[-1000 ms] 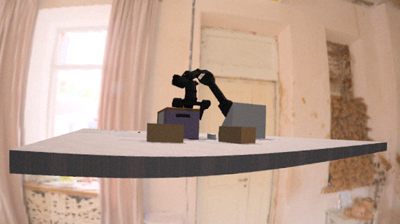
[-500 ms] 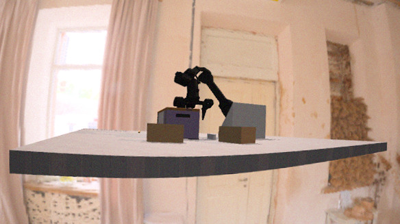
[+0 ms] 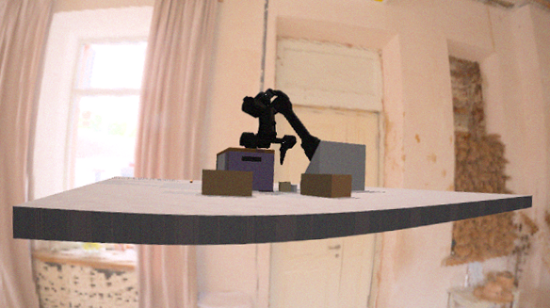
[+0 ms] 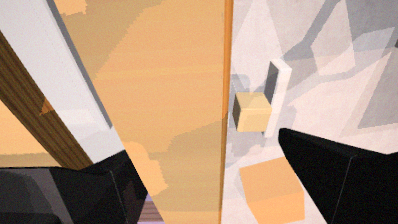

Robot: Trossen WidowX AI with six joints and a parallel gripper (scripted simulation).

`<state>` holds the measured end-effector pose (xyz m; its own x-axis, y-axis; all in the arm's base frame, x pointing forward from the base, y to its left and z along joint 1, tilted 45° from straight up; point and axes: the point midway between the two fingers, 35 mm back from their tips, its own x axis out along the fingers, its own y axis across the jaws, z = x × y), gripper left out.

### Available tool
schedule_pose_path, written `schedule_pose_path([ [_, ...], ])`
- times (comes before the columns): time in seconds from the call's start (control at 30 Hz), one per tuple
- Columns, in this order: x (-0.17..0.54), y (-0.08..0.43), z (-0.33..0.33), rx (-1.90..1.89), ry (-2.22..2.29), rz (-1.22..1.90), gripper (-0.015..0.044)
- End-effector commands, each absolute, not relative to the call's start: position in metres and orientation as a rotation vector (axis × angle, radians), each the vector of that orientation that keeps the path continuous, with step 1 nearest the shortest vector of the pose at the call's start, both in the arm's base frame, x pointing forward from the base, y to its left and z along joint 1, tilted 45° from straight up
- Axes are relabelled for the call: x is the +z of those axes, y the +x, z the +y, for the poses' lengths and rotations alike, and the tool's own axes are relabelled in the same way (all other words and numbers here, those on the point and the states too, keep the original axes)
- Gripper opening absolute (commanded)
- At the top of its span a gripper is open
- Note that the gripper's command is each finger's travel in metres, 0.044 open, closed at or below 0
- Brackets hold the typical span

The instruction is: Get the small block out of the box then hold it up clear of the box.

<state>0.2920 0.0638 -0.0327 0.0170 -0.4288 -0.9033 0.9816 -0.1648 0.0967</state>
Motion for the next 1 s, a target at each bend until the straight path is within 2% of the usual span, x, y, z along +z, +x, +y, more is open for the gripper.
schedule_pose_path([
  [0.0, -0.025, 0.295, 0.074, -1.469, 1.035, 0.746, 0.0400],
  [0.17, 0.010, 0.295, 0.107, -1.470, 1.029, 0.749, 0.0400],
  [0.33, 0.006, 0.294, 0.107, -1.464, 1.018, 0.753, 0.0400],
  [0.4, 0.006, 0.291, 0.114, -1.414, 0.977, 0.808, 0.0347],
  [0.5, 0.004, 0.287, 0.120, -1.241, 0.729, 0.968, 0.0285],
  [0.97, -0.006, 0.277, 0.131, -0.343, -0.598, 1.439, 0.0285],
])
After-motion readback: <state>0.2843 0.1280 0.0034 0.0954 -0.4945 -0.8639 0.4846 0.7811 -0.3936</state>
